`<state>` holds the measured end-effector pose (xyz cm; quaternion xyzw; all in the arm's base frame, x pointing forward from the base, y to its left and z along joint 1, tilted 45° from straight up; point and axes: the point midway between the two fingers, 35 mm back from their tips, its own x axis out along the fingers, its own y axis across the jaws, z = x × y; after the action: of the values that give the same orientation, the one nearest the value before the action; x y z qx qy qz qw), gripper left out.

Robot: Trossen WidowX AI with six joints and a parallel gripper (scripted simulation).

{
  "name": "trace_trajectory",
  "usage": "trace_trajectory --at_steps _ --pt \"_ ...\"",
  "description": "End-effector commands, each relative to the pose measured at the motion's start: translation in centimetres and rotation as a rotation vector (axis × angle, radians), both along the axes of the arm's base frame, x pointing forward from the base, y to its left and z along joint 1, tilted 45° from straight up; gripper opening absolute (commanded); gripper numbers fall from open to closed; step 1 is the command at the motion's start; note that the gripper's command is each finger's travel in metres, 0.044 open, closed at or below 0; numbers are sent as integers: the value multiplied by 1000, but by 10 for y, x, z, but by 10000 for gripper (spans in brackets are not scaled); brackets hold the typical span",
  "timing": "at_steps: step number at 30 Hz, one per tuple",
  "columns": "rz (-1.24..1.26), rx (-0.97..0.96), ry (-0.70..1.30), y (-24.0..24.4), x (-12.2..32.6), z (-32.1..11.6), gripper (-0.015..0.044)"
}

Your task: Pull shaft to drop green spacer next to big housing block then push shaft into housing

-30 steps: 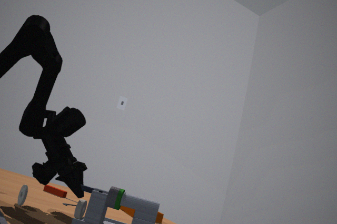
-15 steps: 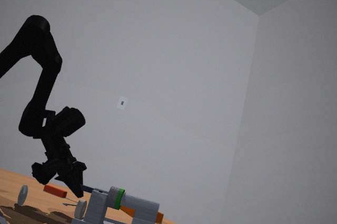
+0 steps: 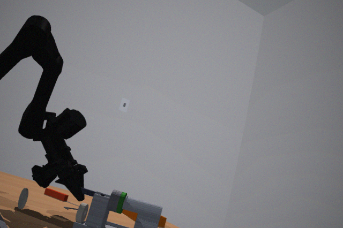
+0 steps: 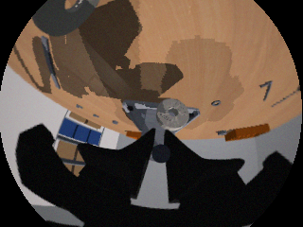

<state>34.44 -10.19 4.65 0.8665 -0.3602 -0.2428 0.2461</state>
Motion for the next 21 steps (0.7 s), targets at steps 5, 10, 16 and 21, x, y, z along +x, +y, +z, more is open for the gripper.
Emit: trace_trajectory --at_steps 5,10,16,21 --pt "-3 3 -1 0 -2 -1 0" --pt "-3 3 -1 0 -3 -1 0" --pt "-3 3 0 1 -3 -2 0" --pt "-3 3 0 1 -4 -2 0"
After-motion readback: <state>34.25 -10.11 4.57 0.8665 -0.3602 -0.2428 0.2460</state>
